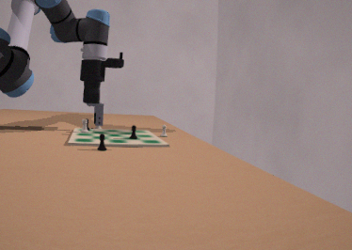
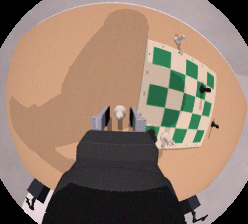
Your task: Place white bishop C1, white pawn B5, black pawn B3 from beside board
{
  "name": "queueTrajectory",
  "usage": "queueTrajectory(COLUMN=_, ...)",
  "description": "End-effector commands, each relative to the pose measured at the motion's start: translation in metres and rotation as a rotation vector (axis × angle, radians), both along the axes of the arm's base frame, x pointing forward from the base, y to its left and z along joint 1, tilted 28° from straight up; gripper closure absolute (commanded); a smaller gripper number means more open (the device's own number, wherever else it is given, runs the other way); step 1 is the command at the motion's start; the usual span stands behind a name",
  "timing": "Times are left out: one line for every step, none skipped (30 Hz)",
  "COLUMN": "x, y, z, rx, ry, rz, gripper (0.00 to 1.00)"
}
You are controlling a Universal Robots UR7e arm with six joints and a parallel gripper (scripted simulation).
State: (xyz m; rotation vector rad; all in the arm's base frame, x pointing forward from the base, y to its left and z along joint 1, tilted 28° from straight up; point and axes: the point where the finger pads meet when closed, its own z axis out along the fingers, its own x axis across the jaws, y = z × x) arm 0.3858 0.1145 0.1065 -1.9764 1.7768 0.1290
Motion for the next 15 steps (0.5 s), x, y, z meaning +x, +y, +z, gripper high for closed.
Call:
queueTrajectory(x=0.0003, y=-0.0001, z=0.0003, rx=0.0, ry=-0.001, rz=0.0, gripper=0.27)
queueTrajectory(x=0.0003, y=-0.0001, z=0.0003, rx=0.0, ry=-0.001, rz=0.0, gripper=0.27)
queueTrajectory(x=0.0003, y=-0.0001, z=0.0003, rx=0.0, ry=-0.001, rz=0.0, gripper=0.27)
queueTrajectory(x=0.0003, y=-0.0001, z=0.0003, rx=0.0, ry=-0.001, rz=0.0, gripper=0.27)
queueTrajectory(x=0.0003, y=-0.0001, z=0.0003, rx=0.0, ry=-0.001, rz=0.0, gripper=0.27)
queueTrajectory(x=0.0003, y=-0.0001, z=0.0003, rx=0.0, ry=-0.001, rz=0.0, gripper=0.27)
queueTrajectory(x=0.0003, y=-0.0001, z=0.0003, rx=0.0, ry=-0.001, rz=0.0, gripper=1.0)
queueTrajectory(x=0.0003, y=-0.0001, z=0.0003, rx=0.0, ry=-0.001, rz=0.0, gripper=1.0)
queueTrajectory(x=0.0003, y=-0.0001, z=0.0003, rx=0.0, ry=-0.001, rz=0.0, gripper=1.0)
queueTrajectory(x=0.0003, y=-0.0001, z=0.0003, rx=0.0, ry=-0.001, rz=0.0, gripper=1.0)
queueTrajectory(x=0.0003, y=-0.0001, z=0.0003, rx=0.0, ry=-0.001, rz=0.0, gripper=1.0)
queueTrajectory(x=0.0003, y=-0.0001, z=0.0003, rx=0.0, ry=-0.001, rz=0.0, gripper=1.0)
queueTrajectory(x=0.0003, y=-0.0001, z=0.0003, rx=0.0, ry=-0.001, rz=0.0, gripper=1.0)
queueTrajectory(x=0.0003, y=-0.0001, z=0.0003, rx=0.0, ry=-0.001, rz=0.0, gripper=1.0)
queueTrajectory(x=0.0003, y=-0.0001, z=0.0003, rx=0.0, ry=-0.001, rz=0.0, gripper=1.0)
